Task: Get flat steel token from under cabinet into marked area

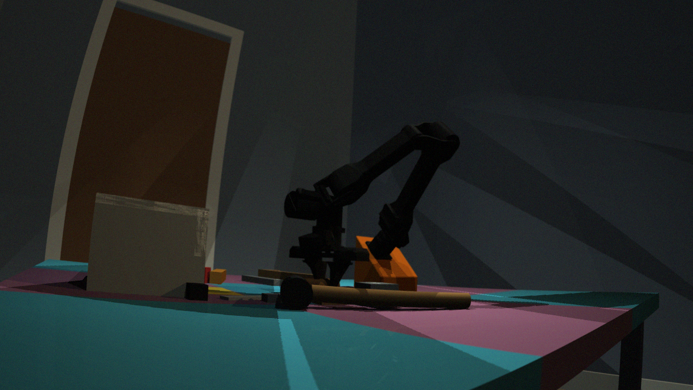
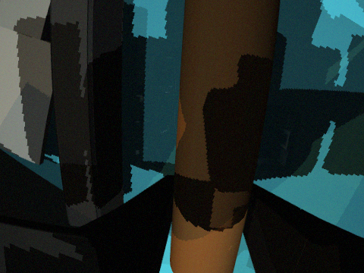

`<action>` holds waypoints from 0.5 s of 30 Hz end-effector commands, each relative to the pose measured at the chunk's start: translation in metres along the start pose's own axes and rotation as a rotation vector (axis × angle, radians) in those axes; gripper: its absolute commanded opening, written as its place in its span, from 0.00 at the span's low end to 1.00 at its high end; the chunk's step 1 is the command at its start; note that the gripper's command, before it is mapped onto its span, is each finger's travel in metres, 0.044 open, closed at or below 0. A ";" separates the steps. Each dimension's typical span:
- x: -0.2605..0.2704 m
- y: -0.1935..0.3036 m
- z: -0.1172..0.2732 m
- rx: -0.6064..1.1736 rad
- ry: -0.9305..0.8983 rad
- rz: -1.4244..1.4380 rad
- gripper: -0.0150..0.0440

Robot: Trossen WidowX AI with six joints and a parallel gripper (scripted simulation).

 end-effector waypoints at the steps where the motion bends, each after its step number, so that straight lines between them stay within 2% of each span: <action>1: 0.001 -0.001 0.001 -0.003 0.002 -0.034 0.25; 15: 0.006 -0.002 0.002 -0.003 0.002 -0.128 0.25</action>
Point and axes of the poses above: the point midway between the two fingers, 35 mm back from their tips, its own z axis back along the fingers, its own x axis across the jaws, y = z × x, the point moved 7 cm from there along z, back along the fingers, and after that the axes turned 2 degrees about -z, right-handed, at the moved point
